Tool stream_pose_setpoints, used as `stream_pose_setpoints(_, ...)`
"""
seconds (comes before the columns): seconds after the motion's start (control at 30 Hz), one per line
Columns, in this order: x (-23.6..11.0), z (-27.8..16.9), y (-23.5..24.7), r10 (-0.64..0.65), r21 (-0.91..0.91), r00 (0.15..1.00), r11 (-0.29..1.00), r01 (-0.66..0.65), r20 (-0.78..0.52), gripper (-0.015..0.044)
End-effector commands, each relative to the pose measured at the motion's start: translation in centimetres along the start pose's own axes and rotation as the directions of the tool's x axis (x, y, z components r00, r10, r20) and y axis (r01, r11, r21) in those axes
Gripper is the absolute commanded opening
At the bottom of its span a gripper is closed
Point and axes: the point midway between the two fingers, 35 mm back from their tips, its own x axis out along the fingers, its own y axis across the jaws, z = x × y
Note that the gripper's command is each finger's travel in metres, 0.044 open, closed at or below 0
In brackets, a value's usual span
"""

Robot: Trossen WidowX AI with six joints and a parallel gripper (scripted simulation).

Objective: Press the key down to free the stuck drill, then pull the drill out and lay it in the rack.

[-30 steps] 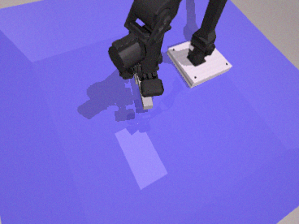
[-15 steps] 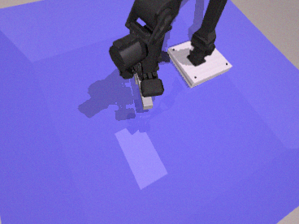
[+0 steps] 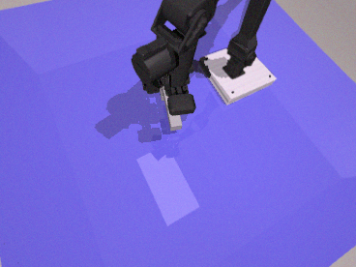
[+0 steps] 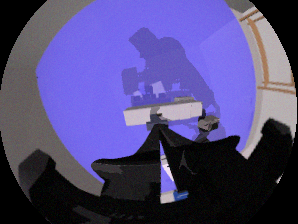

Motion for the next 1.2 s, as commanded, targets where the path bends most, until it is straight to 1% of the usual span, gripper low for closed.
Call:
stream_pose_setpoints(0.0,1.5,-0.7,0.4,-0.003,-0.005,0.999,1.0,0.003,-0.041,0.0)
stream_pose_setpoints(1.17,3.0,-0.7,0.6,-0.003,-0.005,0.999,1.0,0.003,-0.041,0.0)
